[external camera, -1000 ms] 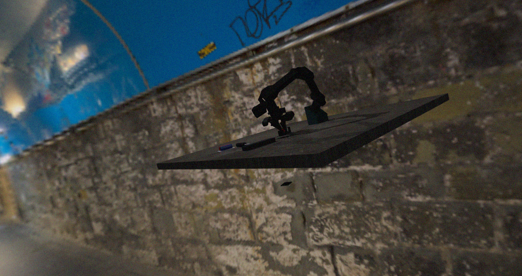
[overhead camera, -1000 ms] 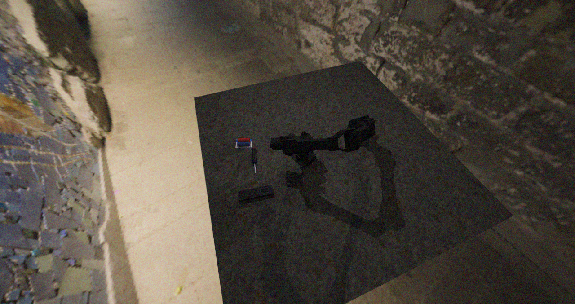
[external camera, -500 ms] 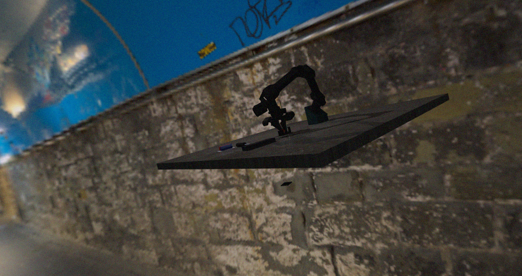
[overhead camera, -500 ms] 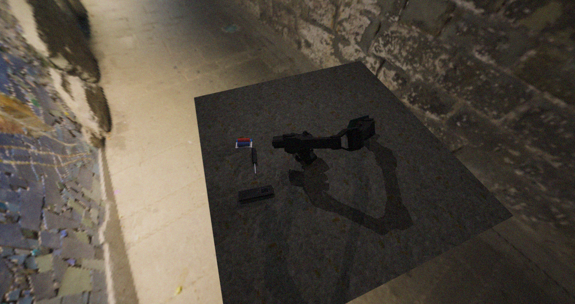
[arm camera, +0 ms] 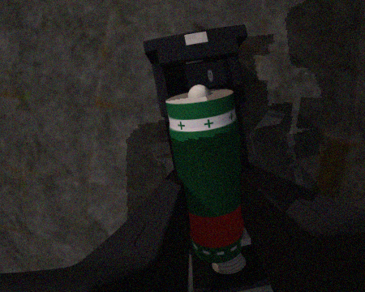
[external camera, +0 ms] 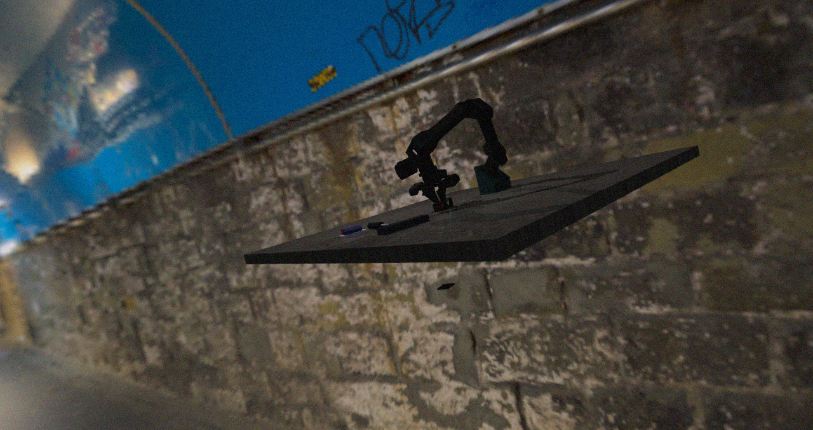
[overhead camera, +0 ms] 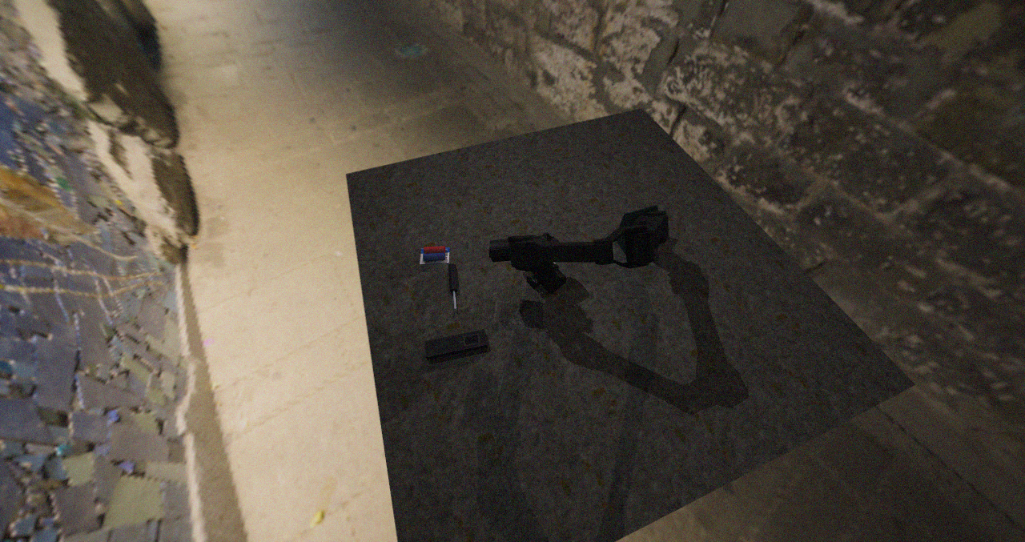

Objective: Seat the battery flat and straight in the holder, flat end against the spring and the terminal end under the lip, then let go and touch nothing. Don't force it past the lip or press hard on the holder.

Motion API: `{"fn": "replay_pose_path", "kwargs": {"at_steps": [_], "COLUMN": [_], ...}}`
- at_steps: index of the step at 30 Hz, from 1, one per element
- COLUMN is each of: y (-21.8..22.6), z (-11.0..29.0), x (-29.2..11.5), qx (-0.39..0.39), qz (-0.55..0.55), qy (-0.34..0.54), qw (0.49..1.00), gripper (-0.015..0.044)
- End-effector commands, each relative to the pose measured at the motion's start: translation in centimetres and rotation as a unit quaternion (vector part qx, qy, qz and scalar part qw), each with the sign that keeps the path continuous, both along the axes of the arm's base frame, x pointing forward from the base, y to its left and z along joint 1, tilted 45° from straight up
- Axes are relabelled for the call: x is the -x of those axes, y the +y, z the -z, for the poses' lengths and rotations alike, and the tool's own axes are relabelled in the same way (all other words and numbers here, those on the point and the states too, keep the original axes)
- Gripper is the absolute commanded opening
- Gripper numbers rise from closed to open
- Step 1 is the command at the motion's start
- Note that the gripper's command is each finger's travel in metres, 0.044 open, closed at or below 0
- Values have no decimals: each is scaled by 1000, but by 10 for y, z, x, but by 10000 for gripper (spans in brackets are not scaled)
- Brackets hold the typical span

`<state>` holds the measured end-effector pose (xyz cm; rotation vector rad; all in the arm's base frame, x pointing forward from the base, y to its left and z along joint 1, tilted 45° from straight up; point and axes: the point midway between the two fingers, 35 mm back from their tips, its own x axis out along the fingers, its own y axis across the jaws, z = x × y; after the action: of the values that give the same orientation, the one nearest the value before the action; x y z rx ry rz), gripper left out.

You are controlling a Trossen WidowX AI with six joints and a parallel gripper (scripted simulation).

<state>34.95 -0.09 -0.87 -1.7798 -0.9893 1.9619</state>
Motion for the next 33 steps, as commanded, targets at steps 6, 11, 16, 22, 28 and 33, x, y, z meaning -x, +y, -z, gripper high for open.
{"fn": "replay_pose_path", "kwargs": {"at_steps": [6,11,16,22,28,33], "y": [0,1,1,1,2,3], "z": [1,2,2,2,2,3], "x": [-5,-4,-3,-2,-1,0], "qx": [-4,-7,-9,-12,-14,-16], "qz": [19,26,32,40,48,54], "qy": [-28,-36,-44,-53,-62,-70], "qw": [999,999,998,998,997,996], "gripper": [73,73,73,73,73,73]}}
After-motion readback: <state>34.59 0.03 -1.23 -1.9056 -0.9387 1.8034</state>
